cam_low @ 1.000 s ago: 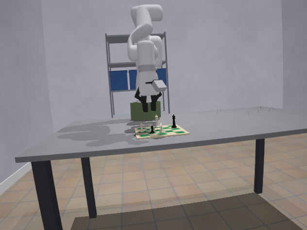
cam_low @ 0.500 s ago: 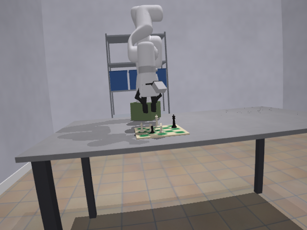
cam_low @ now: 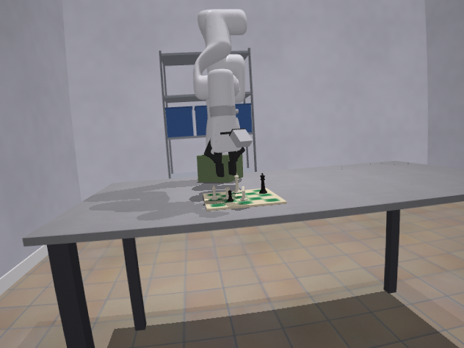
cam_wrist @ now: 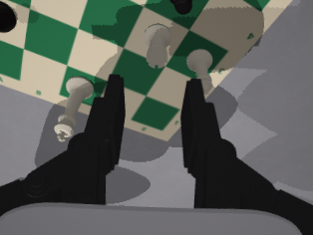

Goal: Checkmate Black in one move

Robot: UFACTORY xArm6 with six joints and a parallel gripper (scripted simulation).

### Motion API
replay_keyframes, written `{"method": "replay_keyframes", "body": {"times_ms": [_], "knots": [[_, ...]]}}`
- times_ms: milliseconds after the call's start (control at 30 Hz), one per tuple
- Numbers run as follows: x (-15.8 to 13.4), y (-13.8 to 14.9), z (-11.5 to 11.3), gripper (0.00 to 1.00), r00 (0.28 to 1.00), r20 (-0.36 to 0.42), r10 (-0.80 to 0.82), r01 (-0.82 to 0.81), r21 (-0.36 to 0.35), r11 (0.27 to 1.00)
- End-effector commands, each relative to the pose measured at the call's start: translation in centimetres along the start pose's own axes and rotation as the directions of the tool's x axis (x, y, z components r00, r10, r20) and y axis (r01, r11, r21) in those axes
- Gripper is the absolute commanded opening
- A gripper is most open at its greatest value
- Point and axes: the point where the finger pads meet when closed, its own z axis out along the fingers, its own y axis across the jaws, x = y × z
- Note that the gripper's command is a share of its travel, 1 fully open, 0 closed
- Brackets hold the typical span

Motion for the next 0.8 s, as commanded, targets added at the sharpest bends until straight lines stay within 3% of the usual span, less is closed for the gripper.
{"method": "replay_keyframes", "body": {"times_ms": [0,767], "knots": [[0.2,0.1,0.8,0.37,1.0,-0.004,0.0,0.0,-0.002,1.0],[0.2,0.1,2.8,0.37,1.0,-0.004,0.0,0.0,-0.002,1.0]]}}
